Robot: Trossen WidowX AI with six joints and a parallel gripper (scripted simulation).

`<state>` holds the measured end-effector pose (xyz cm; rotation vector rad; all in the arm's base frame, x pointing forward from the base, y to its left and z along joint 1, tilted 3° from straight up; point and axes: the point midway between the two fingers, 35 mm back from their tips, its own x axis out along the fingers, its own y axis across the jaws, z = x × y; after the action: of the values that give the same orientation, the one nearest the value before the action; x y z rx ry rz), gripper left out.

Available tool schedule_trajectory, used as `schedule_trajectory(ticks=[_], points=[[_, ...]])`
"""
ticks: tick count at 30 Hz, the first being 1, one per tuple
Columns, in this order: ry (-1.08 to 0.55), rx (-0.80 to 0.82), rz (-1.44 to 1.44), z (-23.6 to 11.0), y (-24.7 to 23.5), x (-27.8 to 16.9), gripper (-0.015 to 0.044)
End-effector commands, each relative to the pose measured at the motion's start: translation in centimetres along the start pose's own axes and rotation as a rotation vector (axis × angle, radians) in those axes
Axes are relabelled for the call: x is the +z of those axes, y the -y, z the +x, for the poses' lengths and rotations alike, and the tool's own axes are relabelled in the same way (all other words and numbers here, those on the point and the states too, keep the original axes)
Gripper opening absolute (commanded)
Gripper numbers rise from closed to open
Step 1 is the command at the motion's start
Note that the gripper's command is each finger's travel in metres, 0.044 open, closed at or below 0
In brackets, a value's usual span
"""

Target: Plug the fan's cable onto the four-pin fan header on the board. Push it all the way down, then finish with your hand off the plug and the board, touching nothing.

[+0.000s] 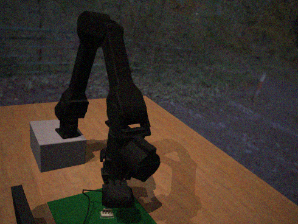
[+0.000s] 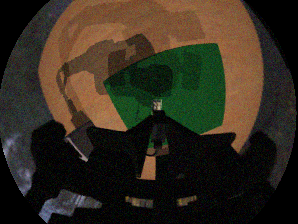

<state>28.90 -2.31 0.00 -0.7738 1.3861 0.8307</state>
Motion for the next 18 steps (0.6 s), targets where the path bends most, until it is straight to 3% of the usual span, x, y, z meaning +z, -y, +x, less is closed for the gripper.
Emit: schedule_trajectory(ticks=[1, 18], points=[[-0.005, -0.001, 0.006, 0.0, 0.0, 0.0, 0.0000], [-0.005, -0.001, 0.004, 2.2, 0.0, 0.1, 0.0000]])
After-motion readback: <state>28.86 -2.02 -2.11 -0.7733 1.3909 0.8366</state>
